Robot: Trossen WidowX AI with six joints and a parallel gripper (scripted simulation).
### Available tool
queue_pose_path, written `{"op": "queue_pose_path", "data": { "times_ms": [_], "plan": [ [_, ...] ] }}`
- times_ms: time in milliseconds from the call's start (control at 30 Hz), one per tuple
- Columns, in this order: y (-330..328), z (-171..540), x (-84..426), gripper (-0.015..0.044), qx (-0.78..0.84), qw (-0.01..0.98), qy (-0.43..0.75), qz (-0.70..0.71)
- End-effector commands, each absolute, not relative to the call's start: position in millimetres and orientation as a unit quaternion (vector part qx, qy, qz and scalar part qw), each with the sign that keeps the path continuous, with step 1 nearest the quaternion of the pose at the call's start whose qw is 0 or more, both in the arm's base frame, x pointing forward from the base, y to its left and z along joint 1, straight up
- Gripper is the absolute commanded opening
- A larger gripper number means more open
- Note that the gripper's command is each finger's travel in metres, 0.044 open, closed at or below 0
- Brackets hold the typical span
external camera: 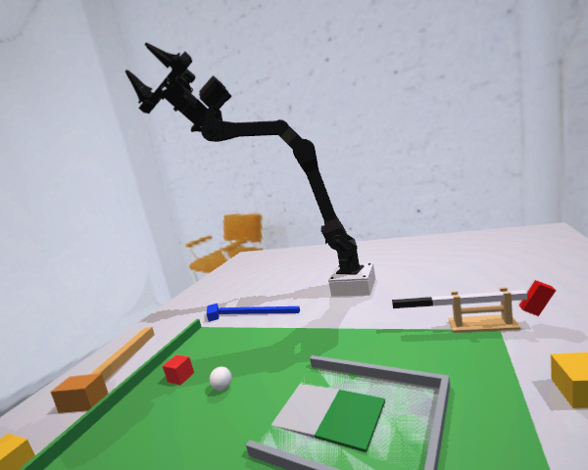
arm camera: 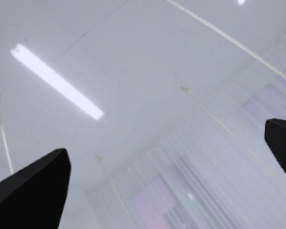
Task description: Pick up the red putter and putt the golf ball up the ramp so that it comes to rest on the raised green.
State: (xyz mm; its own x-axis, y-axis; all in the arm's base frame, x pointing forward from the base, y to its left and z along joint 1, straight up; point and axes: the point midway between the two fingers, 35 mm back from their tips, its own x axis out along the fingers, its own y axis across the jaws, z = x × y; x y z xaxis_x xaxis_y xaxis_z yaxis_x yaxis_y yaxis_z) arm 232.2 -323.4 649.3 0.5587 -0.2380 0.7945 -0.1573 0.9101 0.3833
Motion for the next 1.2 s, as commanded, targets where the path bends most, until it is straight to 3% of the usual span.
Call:
{"op": "queue_pose_path", "data": {
  "times_ms": [0, 333, 667, 900, 1167],
  "plan": [
    [-316, 630, 273, 0.044, 0.225, 0.873, -0.432, -0.041],
    [-264, 548, 393, 0.044, 0.233, 0.931, -0.273, -0.065],
    [-155, 445, 478, 0.044, 0.167, 0.983, -0.072, -0.023],
    [-58, 367, 499, 0.044, 0.076, 0.993, 0.068, 0.051],
    [50, 279, 478, 0.044, -0.062, 0.961, 0.209, 0.171]
  ]
}}
